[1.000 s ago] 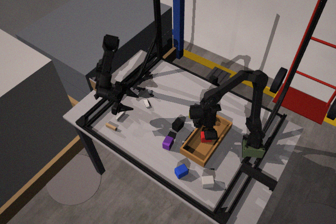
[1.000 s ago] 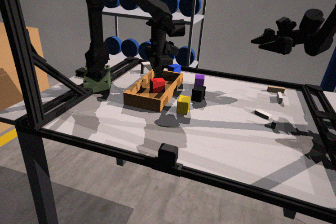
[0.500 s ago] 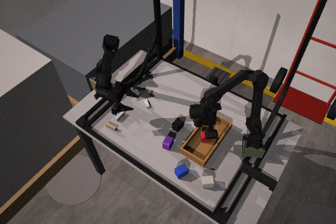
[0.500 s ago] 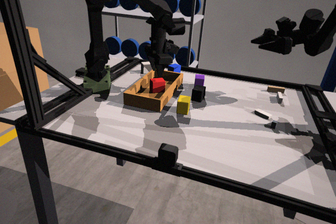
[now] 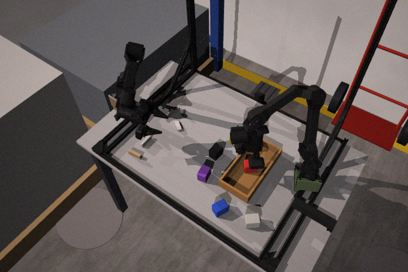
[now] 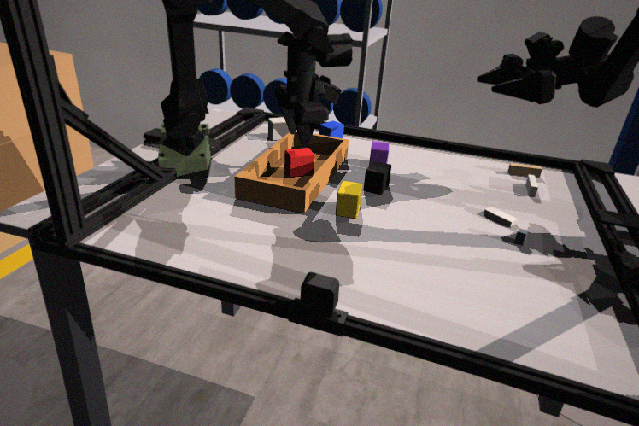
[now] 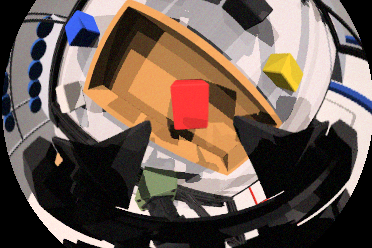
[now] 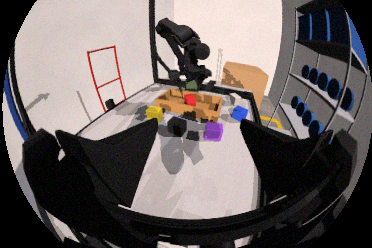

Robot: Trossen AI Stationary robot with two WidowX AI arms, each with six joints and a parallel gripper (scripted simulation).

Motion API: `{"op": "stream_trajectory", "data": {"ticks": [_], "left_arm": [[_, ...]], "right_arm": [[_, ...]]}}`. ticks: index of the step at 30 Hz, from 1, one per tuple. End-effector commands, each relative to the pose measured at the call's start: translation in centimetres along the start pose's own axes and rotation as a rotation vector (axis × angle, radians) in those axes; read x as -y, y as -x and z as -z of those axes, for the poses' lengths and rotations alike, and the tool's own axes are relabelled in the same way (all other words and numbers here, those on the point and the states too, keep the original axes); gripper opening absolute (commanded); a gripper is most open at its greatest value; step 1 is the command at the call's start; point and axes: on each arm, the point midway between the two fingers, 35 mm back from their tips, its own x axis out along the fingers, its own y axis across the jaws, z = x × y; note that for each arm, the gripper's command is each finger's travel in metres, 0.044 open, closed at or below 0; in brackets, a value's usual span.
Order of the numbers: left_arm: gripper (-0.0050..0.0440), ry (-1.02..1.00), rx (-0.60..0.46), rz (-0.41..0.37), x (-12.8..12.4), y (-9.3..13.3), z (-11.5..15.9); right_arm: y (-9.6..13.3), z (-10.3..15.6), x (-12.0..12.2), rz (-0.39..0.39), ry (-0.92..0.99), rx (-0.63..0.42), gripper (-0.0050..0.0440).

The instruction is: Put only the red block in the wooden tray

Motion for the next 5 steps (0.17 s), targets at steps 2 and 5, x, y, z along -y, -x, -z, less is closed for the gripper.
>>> {"op": "stream_trajectory", "data": {"ticks": [2, 5], "left_arm": [[0.04, -0.004, 0.001, -0.005, -0.04, 0.09, 0.02], [0.04, -0.004, 0.001, -0.005, -0.04, 0.09, 0.02]], "right_arm": [[0.0, 0.03, -0.02, -0.002, -0.004, -0.001, 0.04], [0.0, 0.03, -0.02, -0.002, -0.004, -0.001, 0.04]]}}
